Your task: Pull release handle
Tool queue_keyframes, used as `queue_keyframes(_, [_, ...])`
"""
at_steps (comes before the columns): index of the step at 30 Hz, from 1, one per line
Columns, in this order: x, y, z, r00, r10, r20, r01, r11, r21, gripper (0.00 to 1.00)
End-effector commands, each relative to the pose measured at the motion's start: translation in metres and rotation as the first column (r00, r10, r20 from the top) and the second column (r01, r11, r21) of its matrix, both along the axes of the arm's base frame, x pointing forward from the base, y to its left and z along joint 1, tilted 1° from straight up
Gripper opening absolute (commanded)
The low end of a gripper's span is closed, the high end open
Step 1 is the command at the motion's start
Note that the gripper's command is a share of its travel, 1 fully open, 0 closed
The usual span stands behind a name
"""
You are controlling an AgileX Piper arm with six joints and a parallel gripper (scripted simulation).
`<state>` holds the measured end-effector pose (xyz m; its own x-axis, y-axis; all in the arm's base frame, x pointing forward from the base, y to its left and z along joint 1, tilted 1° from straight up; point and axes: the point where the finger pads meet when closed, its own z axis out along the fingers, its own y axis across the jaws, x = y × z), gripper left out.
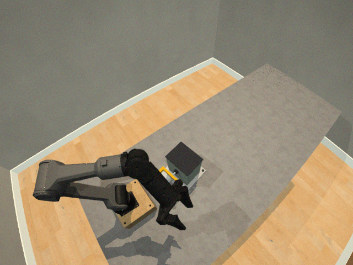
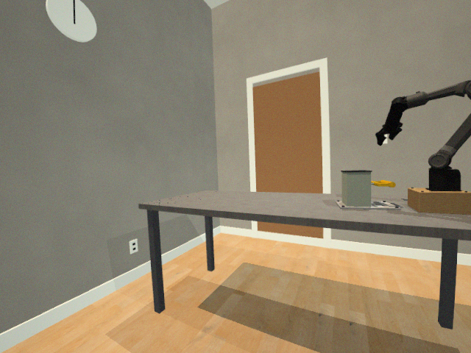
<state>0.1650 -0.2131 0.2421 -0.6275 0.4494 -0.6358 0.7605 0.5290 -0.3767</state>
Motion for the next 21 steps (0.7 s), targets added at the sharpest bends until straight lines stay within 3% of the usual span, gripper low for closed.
queue_keyframes(1, [0.0, 0.0, 0.0, 1.0, 0.0, 0.001, 0.0, 1.0, -0.001, 1.0])
queue_keyframes(18, [0.0, 0.0, 0.0, 1.0, -0.001, 0.001, 0.001, 1.0, 0.002, 1.0])
queue_keyframes(21, [0.006, 0.012, -0.016, 1.0, -0.022, 0.021, 0.02, 0.997, 0.075, 1.0])
